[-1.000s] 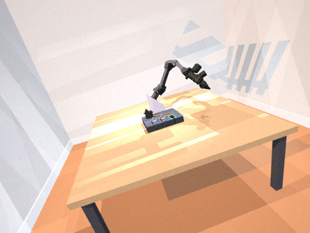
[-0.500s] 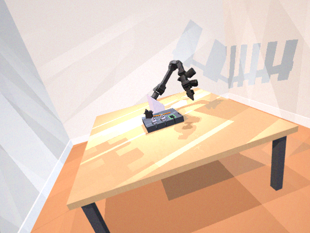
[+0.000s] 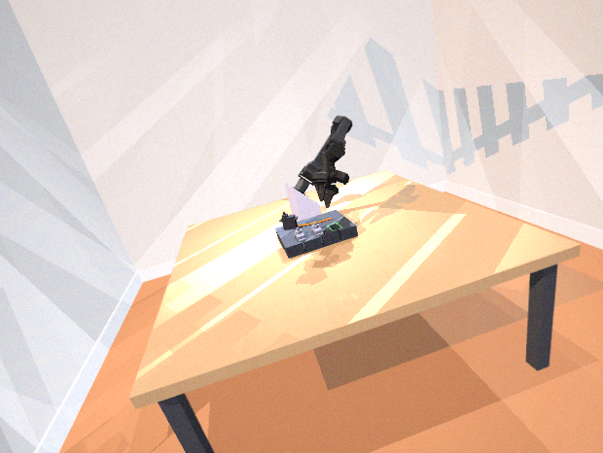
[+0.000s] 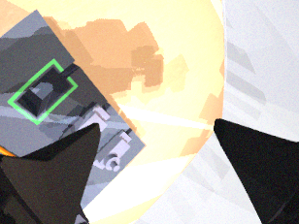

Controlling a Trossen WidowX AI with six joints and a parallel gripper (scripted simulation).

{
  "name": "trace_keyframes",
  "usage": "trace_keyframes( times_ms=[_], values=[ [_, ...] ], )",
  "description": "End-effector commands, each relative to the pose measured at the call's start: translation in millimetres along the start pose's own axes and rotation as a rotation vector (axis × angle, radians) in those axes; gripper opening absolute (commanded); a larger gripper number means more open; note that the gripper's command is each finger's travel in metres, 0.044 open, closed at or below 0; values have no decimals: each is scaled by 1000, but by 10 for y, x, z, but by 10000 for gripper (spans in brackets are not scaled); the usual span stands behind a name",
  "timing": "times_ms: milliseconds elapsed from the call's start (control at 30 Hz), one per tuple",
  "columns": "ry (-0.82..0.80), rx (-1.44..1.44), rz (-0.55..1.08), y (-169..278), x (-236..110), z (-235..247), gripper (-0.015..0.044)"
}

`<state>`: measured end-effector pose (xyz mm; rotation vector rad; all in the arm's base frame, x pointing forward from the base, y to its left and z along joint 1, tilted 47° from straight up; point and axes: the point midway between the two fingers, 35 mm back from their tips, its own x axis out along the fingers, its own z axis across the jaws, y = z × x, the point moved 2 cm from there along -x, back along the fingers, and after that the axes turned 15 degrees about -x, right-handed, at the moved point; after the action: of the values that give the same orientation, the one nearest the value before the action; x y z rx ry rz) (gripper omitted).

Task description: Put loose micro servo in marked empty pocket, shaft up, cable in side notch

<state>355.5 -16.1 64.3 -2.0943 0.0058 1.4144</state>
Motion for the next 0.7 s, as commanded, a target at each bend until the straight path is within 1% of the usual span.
trace_keyframes(
  times_ms=[0,167,333,500,667],
  values=[
    [-101,-21,35,347,83,115,440],
    [-244,-46,44,811,128,321,440],
    [-379,-62,-2,1187,121,579,440],
    [-491,-66,-100,1464,69,861,440],
    [-567,-63,-240,1649,-14,1138,440]
  ],
)
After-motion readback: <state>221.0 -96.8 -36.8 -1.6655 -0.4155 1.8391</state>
